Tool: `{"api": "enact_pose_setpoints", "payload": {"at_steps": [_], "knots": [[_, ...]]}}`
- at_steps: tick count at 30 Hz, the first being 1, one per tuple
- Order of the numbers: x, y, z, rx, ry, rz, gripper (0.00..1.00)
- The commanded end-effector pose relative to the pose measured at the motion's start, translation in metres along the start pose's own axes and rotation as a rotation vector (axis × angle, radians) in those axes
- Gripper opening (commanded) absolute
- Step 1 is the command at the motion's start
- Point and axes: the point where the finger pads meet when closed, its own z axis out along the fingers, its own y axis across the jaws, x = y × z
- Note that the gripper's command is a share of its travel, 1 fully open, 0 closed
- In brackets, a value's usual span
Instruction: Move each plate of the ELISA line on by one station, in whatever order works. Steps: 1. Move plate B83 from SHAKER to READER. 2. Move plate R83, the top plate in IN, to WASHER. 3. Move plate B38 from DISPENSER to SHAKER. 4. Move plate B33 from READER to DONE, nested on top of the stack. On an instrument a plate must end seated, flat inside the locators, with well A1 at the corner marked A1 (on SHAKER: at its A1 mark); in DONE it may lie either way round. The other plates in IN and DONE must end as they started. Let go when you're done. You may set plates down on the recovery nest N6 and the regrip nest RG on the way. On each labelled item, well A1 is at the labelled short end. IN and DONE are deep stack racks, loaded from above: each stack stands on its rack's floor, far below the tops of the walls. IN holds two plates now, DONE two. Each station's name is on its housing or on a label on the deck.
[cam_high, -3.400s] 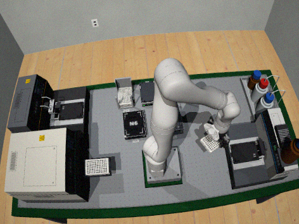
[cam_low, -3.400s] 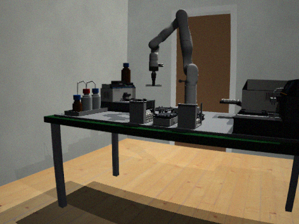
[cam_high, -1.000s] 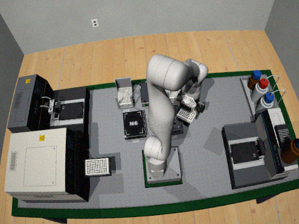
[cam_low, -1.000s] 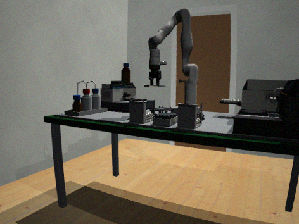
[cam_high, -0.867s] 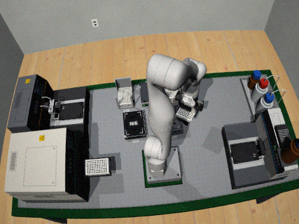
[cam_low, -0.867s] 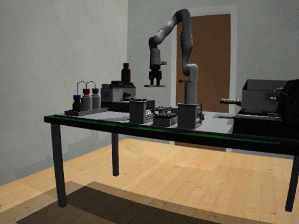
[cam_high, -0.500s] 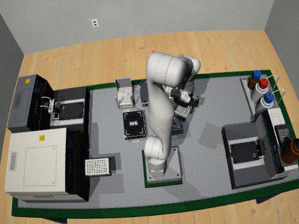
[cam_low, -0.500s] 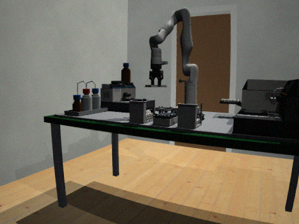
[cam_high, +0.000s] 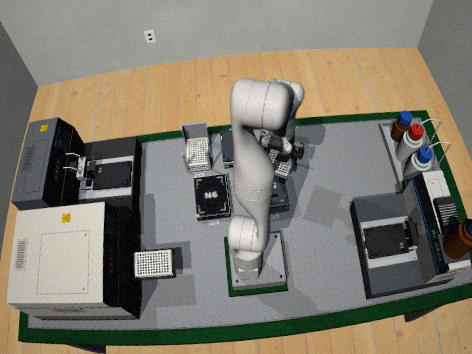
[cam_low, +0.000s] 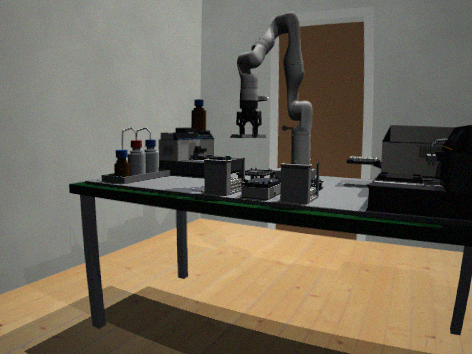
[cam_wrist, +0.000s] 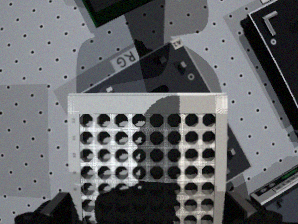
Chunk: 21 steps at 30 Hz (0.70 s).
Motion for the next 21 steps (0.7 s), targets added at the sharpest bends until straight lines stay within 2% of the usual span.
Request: {"api": "enact_pose_setpoints", "payload": {"at_steps": [1,21], "knots": [[-0.005,0.010,0.000,0.001,-0.001,-0.013,0.94],[-0.027,0.059,0.000,0.001,-0.001,-0.125,0.94]]}}
